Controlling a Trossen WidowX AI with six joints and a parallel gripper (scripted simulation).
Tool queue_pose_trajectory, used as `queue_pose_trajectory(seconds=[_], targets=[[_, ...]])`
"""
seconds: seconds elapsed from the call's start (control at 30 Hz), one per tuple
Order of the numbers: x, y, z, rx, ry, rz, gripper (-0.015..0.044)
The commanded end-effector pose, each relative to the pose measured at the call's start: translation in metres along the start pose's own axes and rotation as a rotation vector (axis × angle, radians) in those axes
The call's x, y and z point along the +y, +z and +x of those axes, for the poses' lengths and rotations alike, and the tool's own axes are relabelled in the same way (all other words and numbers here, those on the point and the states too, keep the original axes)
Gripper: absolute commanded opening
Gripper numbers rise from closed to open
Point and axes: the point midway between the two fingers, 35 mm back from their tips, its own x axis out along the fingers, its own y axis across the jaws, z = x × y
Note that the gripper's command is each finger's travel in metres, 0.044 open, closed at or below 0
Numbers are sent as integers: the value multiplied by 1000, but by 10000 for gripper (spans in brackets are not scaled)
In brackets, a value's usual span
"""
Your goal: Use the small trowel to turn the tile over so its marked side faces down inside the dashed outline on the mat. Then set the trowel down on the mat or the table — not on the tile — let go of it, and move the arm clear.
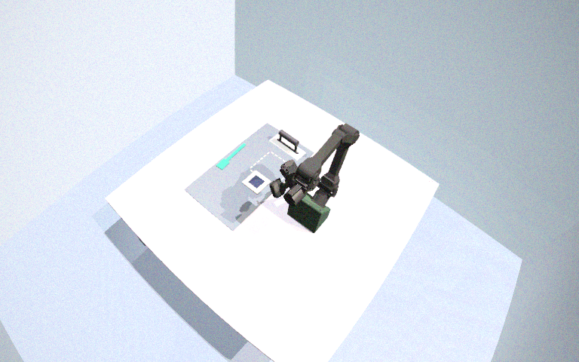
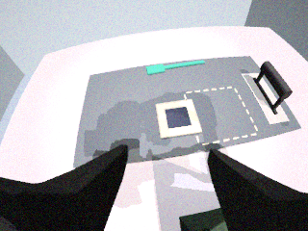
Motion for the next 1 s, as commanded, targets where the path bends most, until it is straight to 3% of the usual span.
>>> queue_pose_trajectory(seconds=[0.0,0.5,0.77,0.97], targets=[[0,12,11,72,-22,-32,270],[-46,97,118,465,-103,-12,270],[-125,126,196,657,-108,-24,270],[-216,133,244,774,-72,-98,270]])
